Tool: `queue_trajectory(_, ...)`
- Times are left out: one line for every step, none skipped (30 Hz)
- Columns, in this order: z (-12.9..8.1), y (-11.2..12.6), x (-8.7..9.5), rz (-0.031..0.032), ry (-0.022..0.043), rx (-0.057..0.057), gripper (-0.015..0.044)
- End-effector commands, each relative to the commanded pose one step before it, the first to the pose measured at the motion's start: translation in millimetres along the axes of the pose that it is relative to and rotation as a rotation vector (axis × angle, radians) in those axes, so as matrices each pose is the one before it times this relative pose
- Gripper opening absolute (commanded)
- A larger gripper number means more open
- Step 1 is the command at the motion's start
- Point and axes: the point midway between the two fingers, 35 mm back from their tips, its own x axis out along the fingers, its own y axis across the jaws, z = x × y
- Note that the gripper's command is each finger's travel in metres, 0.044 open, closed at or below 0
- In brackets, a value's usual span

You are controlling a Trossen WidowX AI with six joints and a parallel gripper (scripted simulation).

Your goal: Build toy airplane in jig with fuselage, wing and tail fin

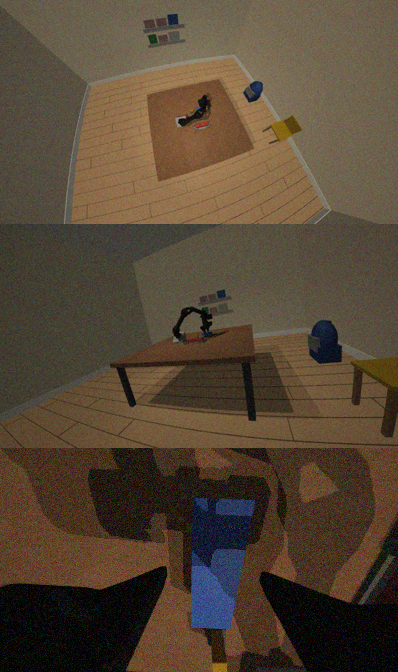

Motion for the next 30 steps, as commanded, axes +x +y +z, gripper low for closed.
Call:
queue_trajectory(-2.06, -1.07, 7.09, -0.00879, 0.00053, -0.0105, 0.044)
queue_trajectory(-0.03, -0.04, 1.59, -0.00011, -0.00002, 0.0, 0.044)
queue_trajectory(-0.04, -0.05, 1.59, -0.00012, -0.00002, 0.0, 0.044)
queue_trajectory(-0.05, -0.05, 1.59, -0.00013, -0.00001, 0.0, 0.044)
queue_trajectory(-0.06, -0.06, 1.59, -0.00014, -0.00001, 0.0, 0.044)
queue_trajectory(-0.06, -0.06, 1.59, -0.00014, -0.00001, 0.0, 0.044)
queue_trajectory(-0.07, -0.07, 1.58, -0.00015, -0.00001, 0.0, 0.044)
queue_trajectory(-0.08, -0.07, 1.57, -0.00016, -0.00001, 0.0, 0.044)
queue_trajectory(-0.07, -0.06, 1.24, -0.00013, -0.00001, 0.0, 0.044)
queue_trajectory(-0.04, -0.04, 0.74, -0.00008, 0.0, 0.0, 0.044)
queue_trajectory(-0.01, -0.01, 0.25, -0.00003, 0.0, 0.0, 0.044)
queue_trajectory(0.0, 0.0, 0.0, 0.0, 0.0, 0.0, 0.0414)
queue_trajectory(0.0, 0.0, 0.0, 0.0, 0.0, 0.0, 0.0387)
queue_trajectory(0.0, 0.0, 0.0, 0.0, 0.0, 0.0, 0.0361)
queue_trajectory(0.0, 0.0, 0.0, 0.0, 0.0, 0.0, 0.0335)
queue_trajectory(0.0, 0.0, 0.0, 0.0, 0.0, 0.0, 0.0309)
queue_trajectory(0.0, 0.0, 0.0, 0.0, 0.0, 0.0, 0.0282)
queue_trajectory(0.0, 0.0, 0.0, 0.0, 0.0, 0.0, 0.0256)
queue_trajectory(0.0, 0.0, 0.0, 0.0, 0.0, 0.0, 0.023)
queue_trajectory(0.0, 0.0, 0.0, 0.0, 0.0, 0.0, 0.0223)
queue_trajectory(0.0, 0.0, 0.0, 0.0, 0.0, 0.0, 0.0217)
queue_trajectory(0.0, 0.0, 0.0, 0.0, 0.0, 0.0, 0.021)
queue_trajectory(0.0, 0.0, 0.0, 0.0, 0.0, 0.0, 0.0203)
queue_trajectory(0.0, 0.0, 0.0, 0.0, 0.0, 0.0, 0.0197)
queue_trajectory(0.0, 0.0, 0.0, 0.0, 0.0, 0.0, 0.019)
queue_trajectory(0.0, 0.0, 0.0, 0.0, 0.0, 0.0, 0.0183)
queue_trajectory(0.0, 0.0, 0.0, 0.0, 0.0, 0.0, 0.0177)
queue_trajectory(0.0, 0.0, 0.0, 0.0, 0.0, 0.0, 0.015)
queue_trajectory(0.17, 0.15, -0.47, 0.00149, -0.00064, 0.001, 0.0124)
queue_trajectory(0.5, 0.44, -1.42, 0.00449, -0.00191, 0.0031, 0.0098)
